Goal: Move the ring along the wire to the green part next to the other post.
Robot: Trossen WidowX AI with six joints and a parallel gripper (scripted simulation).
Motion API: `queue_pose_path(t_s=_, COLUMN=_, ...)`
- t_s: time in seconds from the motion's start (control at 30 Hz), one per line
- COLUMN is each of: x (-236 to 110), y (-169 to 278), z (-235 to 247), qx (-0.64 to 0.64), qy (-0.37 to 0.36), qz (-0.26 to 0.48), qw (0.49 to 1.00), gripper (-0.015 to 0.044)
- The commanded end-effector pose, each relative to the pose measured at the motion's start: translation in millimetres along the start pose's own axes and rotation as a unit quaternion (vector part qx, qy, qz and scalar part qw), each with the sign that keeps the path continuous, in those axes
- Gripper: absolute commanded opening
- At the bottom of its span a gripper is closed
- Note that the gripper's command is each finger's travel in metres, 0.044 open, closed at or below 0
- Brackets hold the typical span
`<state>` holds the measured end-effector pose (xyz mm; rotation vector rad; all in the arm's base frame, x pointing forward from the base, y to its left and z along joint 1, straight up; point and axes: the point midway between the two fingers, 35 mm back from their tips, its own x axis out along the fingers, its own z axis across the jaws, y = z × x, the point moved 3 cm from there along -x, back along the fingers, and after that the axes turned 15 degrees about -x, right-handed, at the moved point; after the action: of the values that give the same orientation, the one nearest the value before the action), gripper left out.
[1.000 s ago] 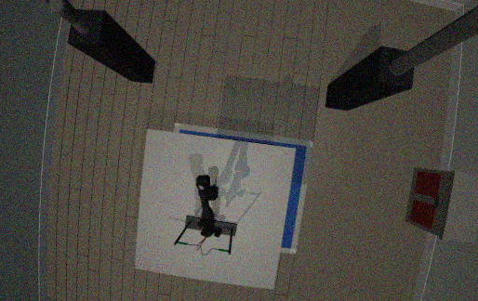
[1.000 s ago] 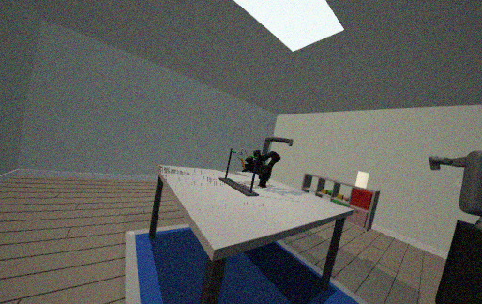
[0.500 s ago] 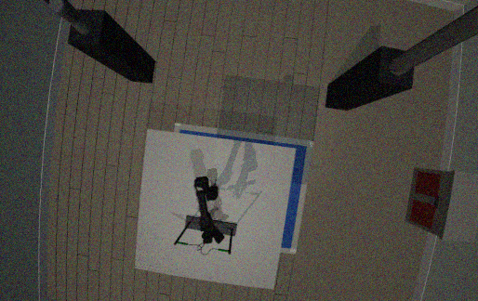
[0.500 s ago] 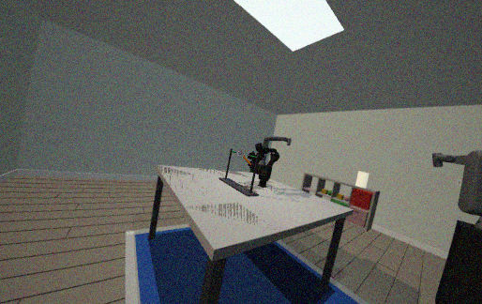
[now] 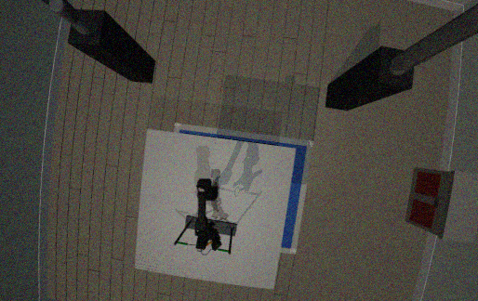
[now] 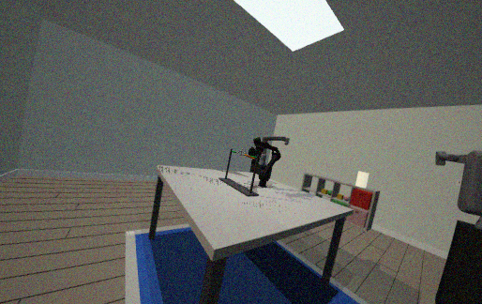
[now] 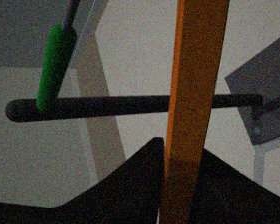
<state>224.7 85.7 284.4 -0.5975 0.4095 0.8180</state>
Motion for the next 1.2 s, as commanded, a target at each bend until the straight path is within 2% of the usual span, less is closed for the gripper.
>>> queue_pose_path(t_s=0.0, x=-8, y=-5, z=10, qx=0.022, qy=-0.028, qz=0.016, qw=0.999, gripper=-0.0150)
queue_pose_path(t_s=0.27, x=-10, y=-8, z=17, qx=0.023, qy=-0.036, qz=0.014, qw=0.999, gripper=-0.0150)
queue_pose_path(t_s=0.53, x=-10, y=-8, z=16, qx=-0.012, qy=-0.013, qz=0.018, qw=1.000, gripper=-0.0150)
queue_pose_path(t_s=0.87, x=-11, y=-7, z=3, qx=-0.113, qy=0.059, qz=0.033, qw=0.991, gripper=-0.0150)
queue_pose_path(t_s=1.17, x=-15, y=-8, z=-15, qx=-0.228, qy=0.140, qz=0.049, qw=0.962, gripper=-0.0150)
